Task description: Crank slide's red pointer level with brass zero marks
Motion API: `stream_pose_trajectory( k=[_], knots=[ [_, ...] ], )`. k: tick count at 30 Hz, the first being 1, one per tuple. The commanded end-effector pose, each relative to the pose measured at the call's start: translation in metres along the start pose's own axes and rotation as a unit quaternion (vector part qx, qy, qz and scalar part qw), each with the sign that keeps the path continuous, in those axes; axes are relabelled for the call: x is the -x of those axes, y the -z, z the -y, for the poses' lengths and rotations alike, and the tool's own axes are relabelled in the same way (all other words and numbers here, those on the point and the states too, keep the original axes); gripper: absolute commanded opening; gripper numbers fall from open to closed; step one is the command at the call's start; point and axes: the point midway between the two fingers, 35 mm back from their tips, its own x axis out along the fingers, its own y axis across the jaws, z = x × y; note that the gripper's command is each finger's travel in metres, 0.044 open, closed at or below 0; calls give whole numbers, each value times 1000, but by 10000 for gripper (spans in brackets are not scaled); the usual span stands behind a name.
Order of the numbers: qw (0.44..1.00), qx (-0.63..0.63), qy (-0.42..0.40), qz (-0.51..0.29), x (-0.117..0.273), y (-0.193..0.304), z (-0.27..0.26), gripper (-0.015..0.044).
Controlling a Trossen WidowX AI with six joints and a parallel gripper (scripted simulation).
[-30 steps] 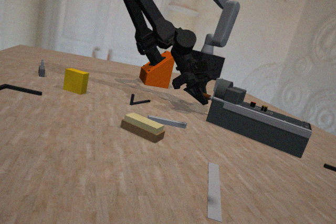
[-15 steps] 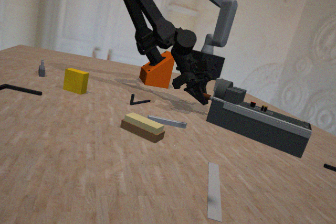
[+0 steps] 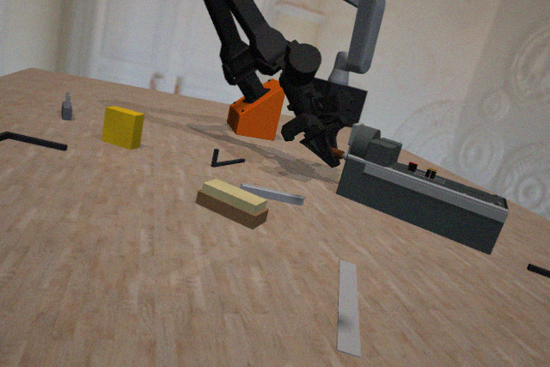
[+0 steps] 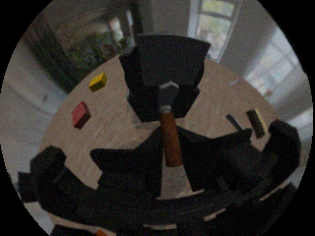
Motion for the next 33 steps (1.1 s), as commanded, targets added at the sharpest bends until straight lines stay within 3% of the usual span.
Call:
stream_pose_trajectory(
  k=[1, 33],
  knots=[
    [1000, 5, -12, 3, 1, 0, -9, 0],
    [1000, 5, -12, 3, 2, -2, -12, 0]
  ],
)
